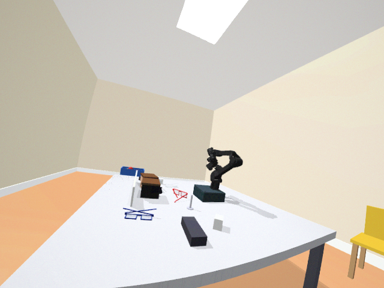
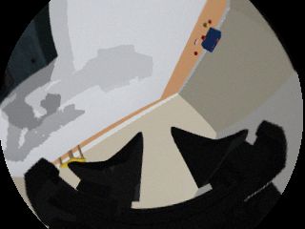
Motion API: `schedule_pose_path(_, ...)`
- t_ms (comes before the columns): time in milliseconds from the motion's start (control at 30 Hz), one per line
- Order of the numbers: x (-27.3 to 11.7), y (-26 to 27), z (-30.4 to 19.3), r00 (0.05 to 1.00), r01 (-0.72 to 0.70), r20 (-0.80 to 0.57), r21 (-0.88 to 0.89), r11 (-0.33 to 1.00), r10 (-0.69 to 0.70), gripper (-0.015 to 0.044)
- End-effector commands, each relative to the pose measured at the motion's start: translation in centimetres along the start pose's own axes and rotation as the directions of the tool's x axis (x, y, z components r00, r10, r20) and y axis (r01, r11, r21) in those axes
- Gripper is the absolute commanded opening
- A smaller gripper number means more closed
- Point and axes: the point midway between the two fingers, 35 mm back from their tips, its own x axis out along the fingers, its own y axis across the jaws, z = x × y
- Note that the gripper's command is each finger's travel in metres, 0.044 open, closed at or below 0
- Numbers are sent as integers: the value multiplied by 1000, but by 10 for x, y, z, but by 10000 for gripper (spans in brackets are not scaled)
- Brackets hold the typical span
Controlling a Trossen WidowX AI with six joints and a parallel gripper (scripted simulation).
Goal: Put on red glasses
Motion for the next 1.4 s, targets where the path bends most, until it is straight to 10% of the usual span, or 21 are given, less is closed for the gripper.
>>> schedule_pose_path(0,-18,-42,65,957,15,278,245,969,-85,200)
schedule_pose_path(733,-108,-46,213,704,-446,707,367,816,67,200)
schedule_pose_path(1367,-210,33,299,523,-825,768,349,444,369,200)
